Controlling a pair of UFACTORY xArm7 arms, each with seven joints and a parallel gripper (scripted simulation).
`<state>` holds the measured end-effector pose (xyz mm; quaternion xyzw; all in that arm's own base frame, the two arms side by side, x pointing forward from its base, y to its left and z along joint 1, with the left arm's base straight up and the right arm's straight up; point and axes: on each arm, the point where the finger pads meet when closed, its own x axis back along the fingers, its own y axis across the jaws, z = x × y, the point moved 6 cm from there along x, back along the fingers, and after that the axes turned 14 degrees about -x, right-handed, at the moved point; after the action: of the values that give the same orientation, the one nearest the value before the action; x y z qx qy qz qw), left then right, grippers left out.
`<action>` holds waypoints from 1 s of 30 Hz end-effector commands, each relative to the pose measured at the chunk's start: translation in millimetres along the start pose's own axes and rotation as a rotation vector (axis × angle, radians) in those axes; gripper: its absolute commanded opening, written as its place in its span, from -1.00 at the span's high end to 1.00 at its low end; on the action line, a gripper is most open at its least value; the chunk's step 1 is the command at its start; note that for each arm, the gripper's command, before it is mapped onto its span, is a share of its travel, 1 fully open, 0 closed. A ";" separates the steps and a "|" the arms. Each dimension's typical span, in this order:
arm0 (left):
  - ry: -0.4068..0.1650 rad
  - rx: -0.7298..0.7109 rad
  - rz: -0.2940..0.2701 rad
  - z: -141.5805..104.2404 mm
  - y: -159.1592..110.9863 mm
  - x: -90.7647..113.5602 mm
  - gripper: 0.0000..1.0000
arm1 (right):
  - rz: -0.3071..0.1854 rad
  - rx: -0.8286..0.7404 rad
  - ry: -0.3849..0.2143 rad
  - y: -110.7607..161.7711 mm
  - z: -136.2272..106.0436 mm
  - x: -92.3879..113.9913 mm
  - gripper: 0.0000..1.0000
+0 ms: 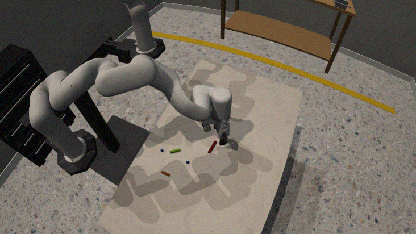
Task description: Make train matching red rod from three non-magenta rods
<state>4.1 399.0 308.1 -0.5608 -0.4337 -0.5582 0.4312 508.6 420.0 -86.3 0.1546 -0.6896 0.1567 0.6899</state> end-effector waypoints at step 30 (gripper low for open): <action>0.005 0.000 0.000 0.9 -0.2 1.9 -1.00 | -0.006 -0.687 -0.005 -8.7 -16.5 6.8 -1.00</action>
<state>4.1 399.0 308.1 -0.5608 -0.4337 -0.5582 0.4312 525.6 417.9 -82.6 -0.0846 -0.7021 -0.0852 0.7019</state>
